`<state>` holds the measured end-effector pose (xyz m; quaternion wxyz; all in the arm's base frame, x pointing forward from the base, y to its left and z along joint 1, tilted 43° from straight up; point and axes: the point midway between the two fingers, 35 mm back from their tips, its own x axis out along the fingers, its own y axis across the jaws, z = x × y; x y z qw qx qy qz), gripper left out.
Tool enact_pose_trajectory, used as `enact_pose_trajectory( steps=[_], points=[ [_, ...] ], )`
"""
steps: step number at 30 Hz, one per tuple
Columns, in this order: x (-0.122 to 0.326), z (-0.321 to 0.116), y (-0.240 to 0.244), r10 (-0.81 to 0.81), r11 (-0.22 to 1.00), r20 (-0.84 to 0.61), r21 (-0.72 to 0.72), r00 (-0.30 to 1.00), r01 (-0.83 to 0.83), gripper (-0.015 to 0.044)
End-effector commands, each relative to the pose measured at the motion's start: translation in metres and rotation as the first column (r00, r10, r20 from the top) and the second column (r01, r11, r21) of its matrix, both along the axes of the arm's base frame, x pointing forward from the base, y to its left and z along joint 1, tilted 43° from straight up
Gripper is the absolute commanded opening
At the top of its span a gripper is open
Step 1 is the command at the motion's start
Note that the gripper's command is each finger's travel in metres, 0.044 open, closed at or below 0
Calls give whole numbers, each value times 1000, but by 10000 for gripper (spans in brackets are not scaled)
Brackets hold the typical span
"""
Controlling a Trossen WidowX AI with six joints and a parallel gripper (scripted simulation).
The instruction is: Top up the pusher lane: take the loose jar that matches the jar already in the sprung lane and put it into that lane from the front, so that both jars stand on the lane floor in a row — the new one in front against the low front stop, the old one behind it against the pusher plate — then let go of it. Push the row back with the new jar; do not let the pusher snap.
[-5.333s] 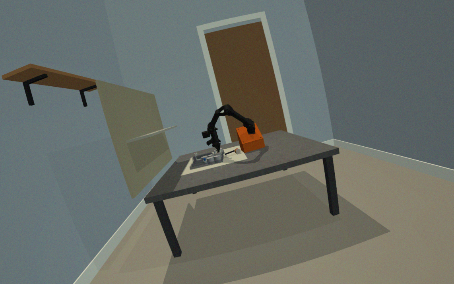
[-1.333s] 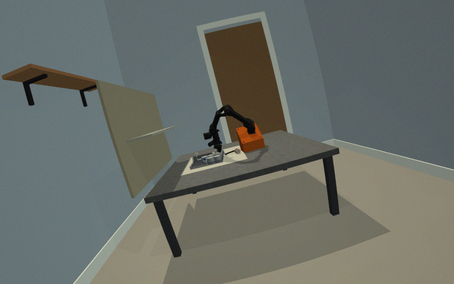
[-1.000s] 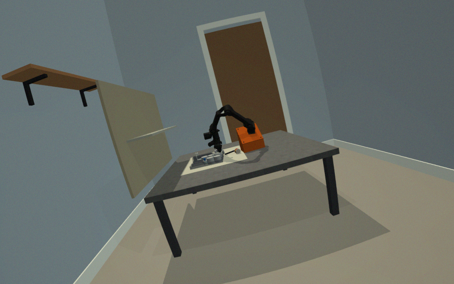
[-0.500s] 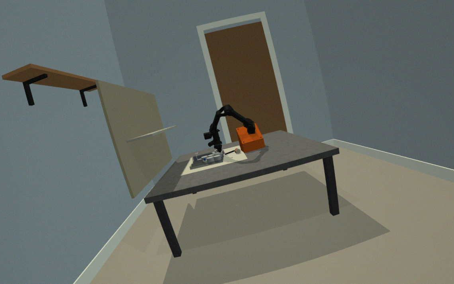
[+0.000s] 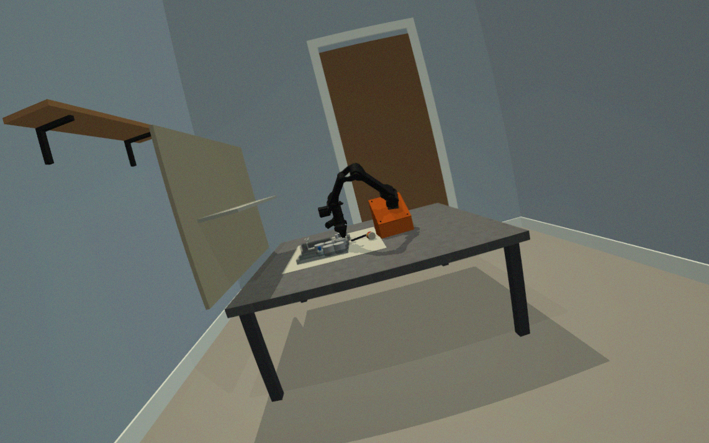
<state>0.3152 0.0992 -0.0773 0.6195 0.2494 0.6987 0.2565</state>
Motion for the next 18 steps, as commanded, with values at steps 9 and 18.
enact_pose_trajectory(
  steps=[9,18],
  points=[
    [2,13,-13,-2,1000,7,1,1000,2,280],
    [-23,16,-15,-2,1000,5,1,1000,2,280]
  ],
)
